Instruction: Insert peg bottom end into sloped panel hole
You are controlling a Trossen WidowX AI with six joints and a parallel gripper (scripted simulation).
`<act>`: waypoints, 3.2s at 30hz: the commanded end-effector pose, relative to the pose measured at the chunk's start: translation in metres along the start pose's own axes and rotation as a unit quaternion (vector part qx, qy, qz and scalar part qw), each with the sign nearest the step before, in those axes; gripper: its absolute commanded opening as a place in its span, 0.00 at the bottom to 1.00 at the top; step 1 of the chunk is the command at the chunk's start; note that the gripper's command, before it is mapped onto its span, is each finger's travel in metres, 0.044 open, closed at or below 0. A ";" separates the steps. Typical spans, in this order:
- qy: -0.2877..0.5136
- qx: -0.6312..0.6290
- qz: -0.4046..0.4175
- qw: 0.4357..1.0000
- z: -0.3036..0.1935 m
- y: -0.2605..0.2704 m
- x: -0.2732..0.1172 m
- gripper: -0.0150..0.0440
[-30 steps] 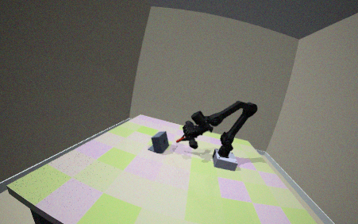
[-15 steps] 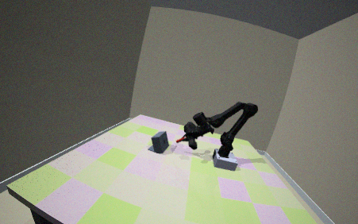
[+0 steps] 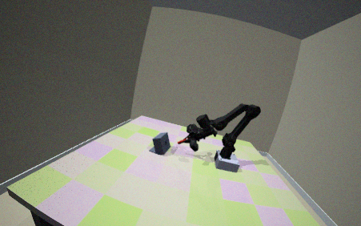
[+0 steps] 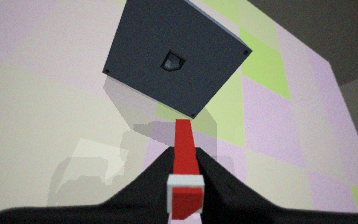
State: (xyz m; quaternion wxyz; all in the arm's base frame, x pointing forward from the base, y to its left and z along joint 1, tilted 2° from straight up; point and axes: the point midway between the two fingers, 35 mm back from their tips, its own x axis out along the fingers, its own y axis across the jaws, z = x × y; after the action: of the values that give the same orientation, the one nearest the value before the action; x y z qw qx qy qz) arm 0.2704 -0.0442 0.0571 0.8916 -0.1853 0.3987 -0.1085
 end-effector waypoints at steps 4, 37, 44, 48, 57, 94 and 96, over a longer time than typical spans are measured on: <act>-0.015 0.037 -0.005 0.999 0.001 0.001 -0.003 0.25; -0.067 0.186 0.001 0.980 0.000 0.012 -0.011 0.25; -0.072 0.191 0.003 0.979 0.002 0.013 -0.008 0.25; -0.076 0.194 0.004 0.978 0.004 0.013 -0.006 0.25; -0.083 0.201 0.006 0.976 0.006 0.014 -0.001 0.25; -0.115 0.226 0.016 0.967 0.015 0.015 0.017 0.25; -0.116 0.228 0.017 0.967 0.015 0.015 0.018 0.25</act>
State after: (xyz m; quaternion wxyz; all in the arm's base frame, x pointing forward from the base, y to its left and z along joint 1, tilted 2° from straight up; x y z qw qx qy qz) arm 0.2937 -0.0331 0.0510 0.9523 0.0135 0.2588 -0.1609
